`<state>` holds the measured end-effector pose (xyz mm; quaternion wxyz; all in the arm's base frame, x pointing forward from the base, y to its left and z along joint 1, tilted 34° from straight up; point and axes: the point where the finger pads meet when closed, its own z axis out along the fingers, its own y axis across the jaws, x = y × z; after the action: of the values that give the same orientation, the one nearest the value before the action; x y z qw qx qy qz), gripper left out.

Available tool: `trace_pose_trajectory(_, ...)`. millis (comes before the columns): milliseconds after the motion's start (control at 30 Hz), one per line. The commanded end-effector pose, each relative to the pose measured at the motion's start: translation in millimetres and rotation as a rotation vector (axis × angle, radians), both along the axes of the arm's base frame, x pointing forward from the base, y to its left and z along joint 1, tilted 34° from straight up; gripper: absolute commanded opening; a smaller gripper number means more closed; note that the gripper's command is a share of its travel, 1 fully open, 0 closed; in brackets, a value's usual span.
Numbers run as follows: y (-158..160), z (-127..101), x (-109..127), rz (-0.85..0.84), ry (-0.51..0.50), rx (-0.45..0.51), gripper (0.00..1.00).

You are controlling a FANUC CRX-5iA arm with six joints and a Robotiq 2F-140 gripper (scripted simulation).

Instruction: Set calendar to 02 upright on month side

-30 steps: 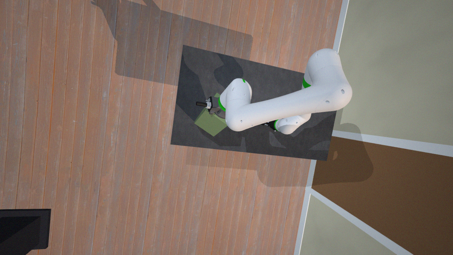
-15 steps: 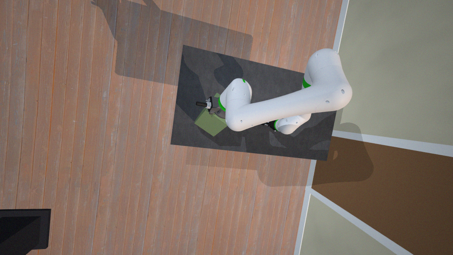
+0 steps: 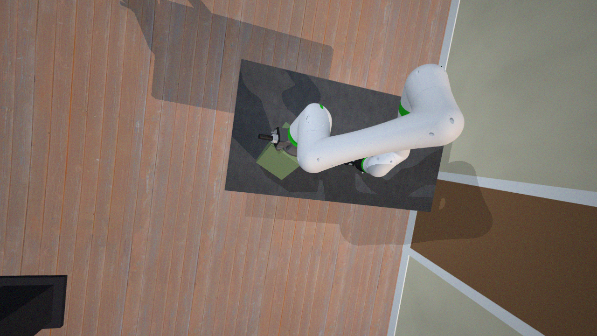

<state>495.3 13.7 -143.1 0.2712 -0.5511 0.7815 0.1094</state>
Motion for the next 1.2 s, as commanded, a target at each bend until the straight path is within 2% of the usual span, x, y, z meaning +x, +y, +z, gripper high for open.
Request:
trace_pose_trajectory(0, 0, 0, 0, 0.000, 0.000, 0.000, 0.17)
trace_pose_trajectory(967, 0, 0, 0, 0.000, 0.000, 0.000, 0.17)
trace_pose_trajectory(1167, -7, 12, -4, 0.000, 0.000, 0.000, 0.17)
